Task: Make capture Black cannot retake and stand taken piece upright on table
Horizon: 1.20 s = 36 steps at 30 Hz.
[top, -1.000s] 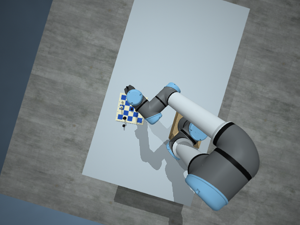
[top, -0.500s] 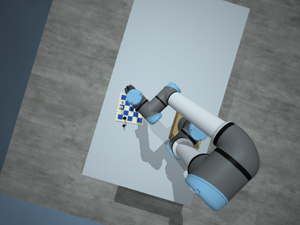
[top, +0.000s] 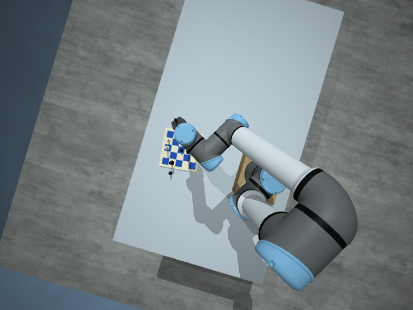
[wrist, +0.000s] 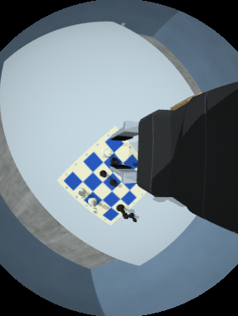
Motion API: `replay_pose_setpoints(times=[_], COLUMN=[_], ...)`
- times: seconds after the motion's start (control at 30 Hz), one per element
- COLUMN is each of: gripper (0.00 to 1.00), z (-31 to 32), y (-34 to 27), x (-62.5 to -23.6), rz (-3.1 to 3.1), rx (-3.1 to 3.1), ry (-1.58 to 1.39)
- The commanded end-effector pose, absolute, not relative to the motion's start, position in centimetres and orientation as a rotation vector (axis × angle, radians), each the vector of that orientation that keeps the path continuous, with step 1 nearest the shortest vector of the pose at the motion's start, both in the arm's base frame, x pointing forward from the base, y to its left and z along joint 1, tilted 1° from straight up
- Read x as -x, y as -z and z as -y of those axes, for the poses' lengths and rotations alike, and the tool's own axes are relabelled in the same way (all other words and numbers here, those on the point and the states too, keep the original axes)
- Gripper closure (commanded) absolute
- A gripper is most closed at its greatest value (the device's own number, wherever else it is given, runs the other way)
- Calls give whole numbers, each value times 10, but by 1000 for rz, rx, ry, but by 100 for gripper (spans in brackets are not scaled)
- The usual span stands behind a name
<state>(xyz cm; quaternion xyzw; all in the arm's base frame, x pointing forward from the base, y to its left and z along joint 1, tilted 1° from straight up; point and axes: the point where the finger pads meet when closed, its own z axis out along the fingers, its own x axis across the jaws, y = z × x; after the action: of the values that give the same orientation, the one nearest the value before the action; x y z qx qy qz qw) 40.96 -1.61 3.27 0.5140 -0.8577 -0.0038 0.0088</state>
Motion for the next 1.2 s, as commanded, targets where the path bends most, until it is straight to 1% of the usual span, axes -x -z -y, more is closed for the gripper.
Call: replay_pose_setpoints(times=[0.0, 0.7, 1.17], gripper=[21, 21, 21], z=[16, 16, 16], y=[-33, -27, -7], x=[-410, -410, -410], rz=[2680, 2680, 2680], rx=[-1606, -1606, -1606], ry=[10, 10, 10])
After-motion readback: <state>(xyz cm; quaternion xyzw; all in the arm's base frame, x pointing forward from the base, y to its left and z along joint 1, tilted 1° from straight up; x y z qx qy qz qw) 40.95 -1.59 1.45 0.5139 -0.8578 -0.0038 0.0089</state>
